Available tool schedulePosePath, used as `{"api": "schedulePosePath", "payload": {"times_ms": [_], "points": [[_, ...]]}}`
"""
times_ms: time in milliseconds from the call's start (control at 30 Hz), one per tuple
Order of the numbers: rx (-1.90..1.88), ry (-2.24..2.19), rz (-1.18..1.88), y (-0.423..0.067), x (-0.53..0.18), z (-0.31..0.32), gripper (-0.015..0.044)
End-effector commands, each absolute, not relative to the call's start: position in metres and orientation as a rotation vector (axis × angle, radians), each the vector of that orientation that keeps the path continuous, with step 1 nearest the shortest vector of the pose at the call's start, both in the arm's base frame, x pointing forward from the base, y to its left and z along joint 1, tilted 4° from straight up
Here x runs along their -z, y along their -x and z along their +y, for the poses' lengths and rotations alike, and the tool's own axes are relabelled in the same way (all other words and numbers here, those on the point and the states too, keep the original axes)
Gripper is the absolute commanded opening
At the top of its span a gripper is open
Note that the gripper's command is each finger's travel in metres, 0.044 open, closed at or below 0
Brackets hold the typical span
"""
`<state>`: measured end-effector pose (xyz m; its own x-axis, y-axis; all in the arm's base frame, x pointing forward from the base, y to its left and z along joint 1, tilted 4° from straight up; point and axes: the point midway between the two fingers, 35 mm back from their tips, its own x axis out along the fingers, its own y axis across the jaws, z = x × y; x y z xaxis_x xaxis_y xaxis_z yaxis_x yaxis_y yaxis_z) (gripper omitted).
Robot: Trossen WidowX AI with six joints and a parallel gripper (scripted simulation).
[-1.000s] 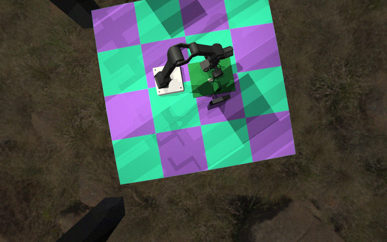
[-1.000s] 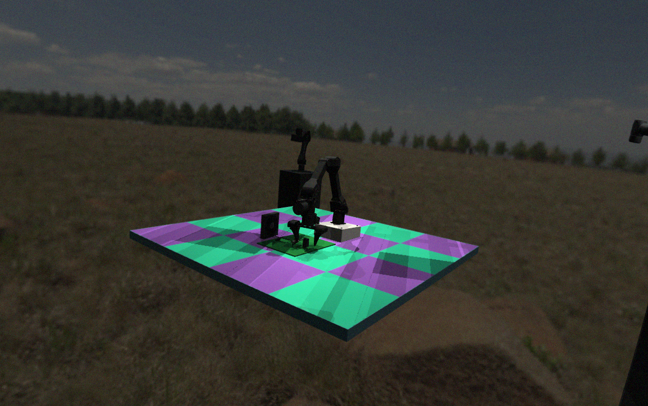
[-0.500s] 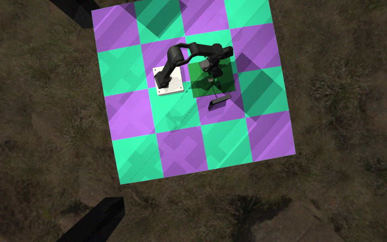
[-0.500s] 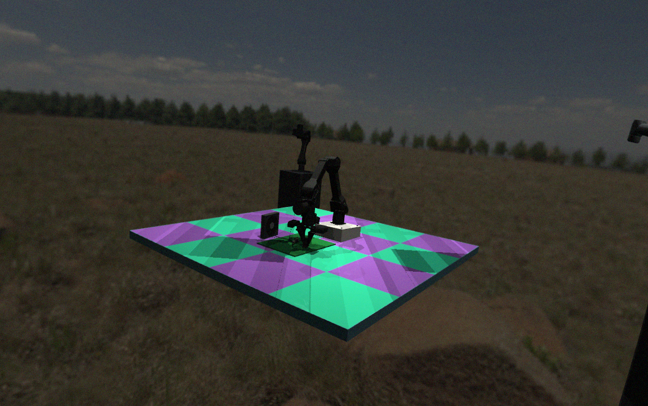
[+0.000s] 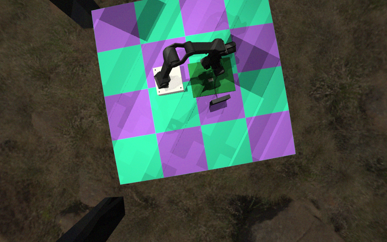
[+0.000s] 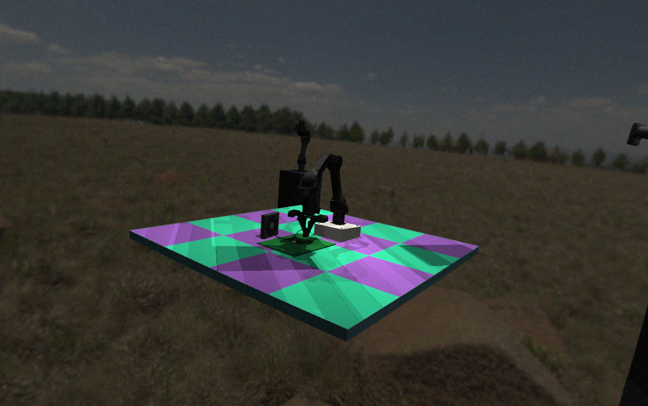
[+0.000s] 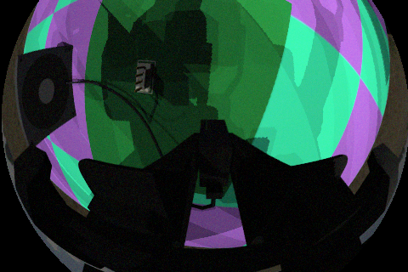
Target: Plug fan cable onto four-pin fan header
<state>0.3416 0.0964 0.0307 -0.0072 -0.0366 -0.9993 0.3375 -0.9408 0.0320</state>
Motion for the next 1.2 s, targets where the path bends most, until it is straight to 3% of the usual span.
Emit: {"api": "schedulePosePath", "payload": {"times_ms": [0,1167], "points": [[2.034,-1.983,0.341,-0.340,-0.031,0.096,0.0000],[1.241,-1.173,1.195,-0.339,-0.032,0.062,0.0000]]}}
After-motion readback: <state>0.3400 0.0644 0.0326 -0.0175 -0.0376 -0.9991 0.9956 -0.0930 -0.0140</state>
